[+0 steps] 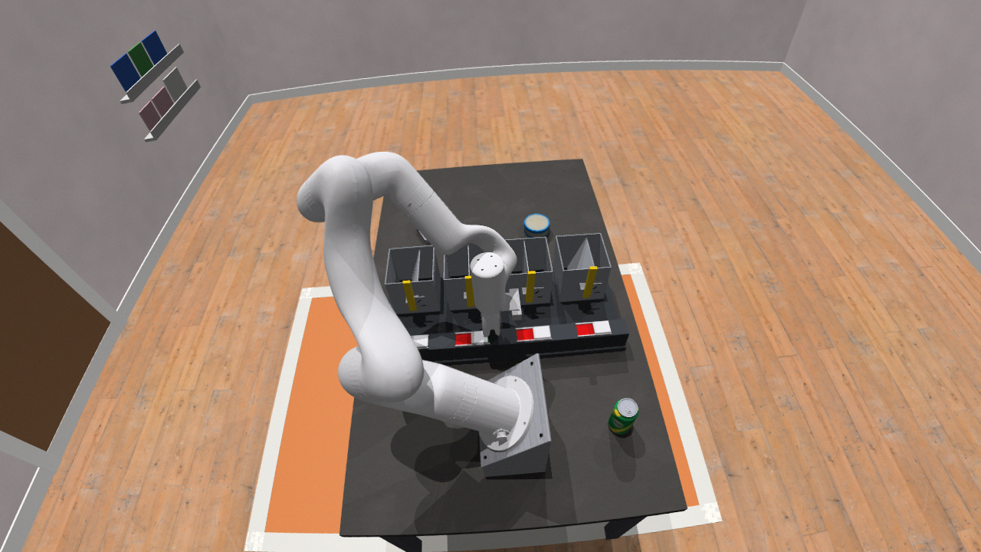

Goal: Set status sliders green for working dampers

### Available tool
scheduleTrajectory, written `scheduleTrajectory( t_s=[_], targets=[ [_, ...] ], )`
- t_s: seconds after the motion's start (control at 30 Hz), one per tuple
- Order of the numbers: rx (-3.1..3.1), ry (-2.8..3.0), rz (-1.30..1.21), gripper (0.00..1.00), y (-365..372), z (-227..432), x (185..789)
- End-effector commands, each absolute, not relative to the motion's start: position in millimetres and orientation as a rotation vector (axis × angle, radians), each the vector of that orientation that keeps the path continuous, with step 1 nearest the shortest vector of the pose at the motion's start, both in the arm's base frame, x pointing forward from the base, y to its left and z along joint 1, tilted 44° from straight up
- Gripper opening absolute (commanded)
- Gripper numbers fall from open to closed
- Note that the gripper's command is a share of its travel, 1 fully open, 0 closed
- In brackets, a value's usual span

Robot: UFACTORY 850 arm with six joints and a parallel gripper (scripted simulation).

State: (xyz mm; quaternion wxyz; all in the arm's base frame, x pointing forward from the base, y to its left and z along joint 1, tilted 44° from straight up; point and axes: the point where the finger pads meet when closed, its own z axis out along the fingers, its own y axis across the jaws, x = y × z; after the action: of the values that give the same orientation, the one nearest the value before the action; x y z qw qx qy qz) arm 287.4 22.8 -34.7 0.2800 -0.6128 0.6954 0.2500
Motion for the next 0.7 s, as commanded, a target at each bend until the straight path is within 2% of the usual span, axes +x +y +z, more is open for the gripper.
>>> scheduleTrajectory(
  t_s=[0.0,0.67],
  targets=[
    [-1.643,1.864,0.669,0.00,23.9,-33.1,288.1],
    [-1.643,1.864,0.669,0.00,31.1,-26.0,289.1]
  ],
)
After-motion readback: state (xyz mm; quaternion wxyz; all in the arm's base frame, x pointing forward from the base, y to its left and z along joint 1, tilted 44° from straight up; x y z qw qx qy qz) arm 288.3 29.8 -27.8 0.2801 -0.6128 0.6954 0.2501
